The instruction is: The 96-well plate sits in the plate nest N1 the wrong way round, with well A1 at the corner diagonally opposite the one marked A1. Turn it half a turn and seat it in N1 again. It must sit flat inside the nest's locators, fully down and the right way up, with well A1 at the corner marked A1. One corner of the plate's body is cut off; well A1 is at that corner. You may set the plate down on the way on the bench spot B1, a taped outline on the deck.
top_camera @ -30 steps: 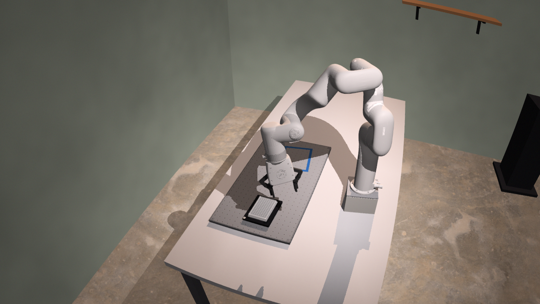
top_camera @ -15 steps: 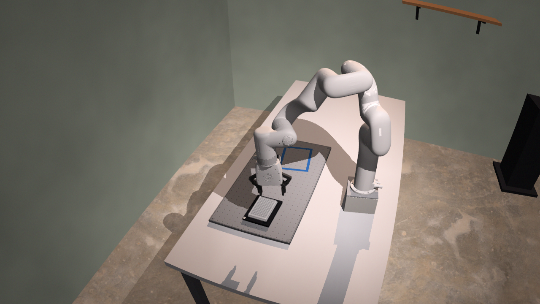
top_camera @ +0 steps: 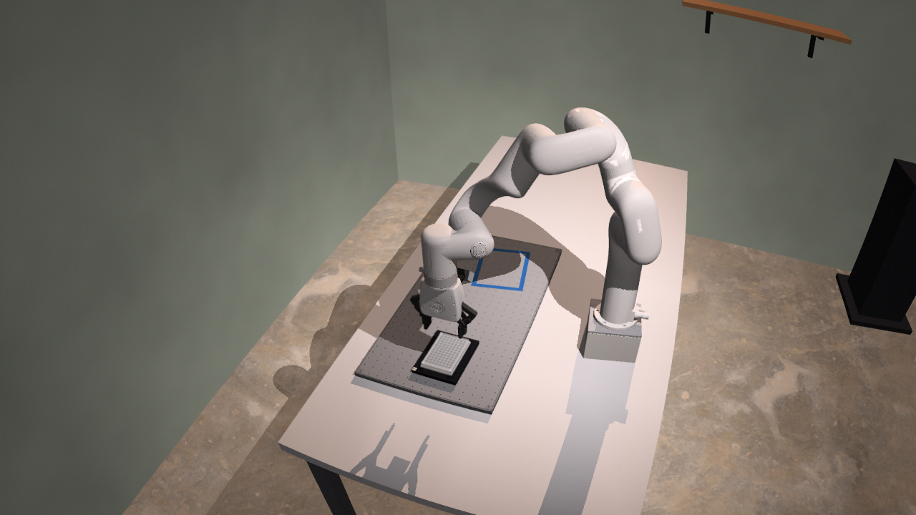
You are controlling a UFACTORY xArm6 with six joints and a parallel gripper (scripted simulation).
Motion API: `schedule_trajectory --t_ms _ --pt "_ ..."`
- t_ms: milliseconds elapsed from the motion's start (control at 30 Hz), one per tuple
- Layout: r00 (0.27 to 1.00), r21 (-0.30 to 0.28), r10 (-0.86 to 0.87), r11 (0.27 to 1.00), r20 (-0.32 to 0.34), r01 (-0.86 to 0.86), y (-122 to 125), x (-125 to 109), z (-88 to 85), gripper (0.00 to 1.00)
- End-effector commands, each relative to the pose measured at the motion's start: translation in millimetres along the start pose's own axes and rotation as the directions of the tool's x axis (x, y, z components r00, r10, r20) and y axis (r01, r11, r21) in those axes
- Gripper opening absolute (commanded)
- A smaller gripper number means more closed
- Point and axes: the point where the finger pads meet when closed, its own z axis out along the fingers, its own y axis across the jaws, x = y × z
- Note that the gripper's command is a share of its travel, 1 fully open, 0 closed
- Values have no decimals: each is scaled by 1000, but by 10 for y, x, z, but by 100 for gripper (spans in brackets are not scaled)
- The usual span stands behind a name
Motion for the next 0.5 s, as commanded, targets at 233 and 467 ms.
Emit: schedule_trajectory --t_ms 233,467 --pt "1000 8 3 1000 1 -3 -26 -15 -21 100" --pt "1000 8 3 1000 1 -3 -26 -15 45 100"
